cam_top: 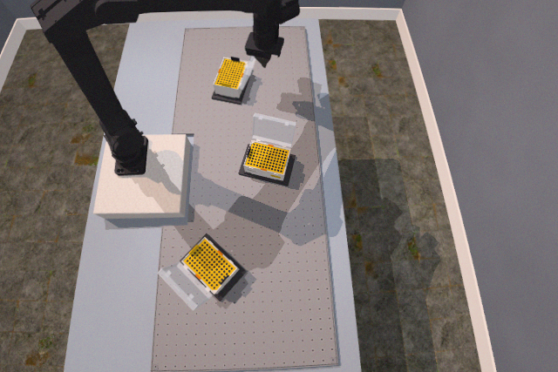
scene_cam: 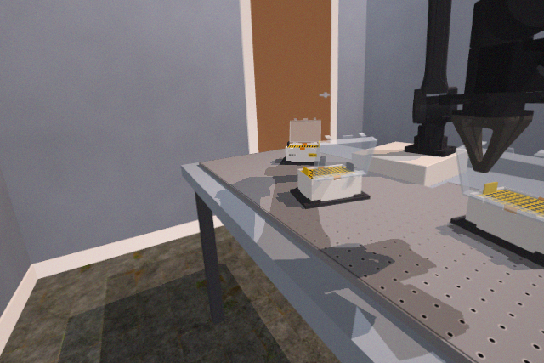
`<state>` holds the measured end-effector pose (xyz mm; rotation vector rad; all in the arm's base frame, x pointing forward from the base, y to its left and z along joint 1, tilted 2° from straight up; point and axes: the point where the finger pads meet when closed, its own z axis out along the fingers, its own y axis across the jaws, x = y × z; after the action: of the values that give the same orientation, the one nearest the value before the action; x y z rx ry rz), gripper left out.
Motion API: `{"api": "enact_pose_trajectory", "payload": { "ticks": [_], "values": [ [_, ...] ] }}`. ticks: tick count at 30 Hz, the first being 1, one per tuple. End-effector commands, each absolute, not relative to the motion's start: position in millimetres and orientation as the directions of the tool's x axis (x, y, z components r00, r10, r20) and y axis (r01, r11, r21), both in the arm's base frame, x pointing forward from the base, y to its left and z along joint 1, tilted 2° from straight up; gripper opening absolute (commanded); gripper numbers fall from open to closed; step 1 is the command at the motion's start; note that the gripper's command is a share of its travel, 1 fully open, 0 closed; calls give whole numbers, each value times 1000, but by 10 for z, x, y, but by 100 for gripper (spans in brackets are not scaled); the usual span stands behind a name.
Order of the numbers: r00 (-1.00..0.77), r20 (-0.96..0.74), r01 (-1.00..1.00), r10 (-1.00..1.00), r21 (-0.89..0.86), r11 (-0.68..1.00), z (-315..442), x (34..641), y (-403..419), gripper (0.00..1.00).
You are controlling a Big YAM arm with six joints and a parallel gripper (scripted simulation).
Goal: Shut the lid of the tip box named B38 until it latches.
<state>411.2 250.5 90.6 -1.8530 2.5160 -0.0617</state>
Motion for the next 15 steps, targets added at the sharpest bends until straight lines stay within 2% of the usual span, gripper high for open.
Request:
{"api": "enact_pose_trajectory", "payload": {
  "ticks": [1,11,12,15],
  "values": [
    [-309,-25,-948,-951,-73,310,1095,4278,2517,0],
    [-309,-10,-949,-951,-59,310,1034,4106,2506,0],
    [-300,-54,-948,-952,-96,304,1243,4258,2662,0],
    [-299,-13,-952,-954,-62,299,1038,4036,2571,0]
  ]
}}
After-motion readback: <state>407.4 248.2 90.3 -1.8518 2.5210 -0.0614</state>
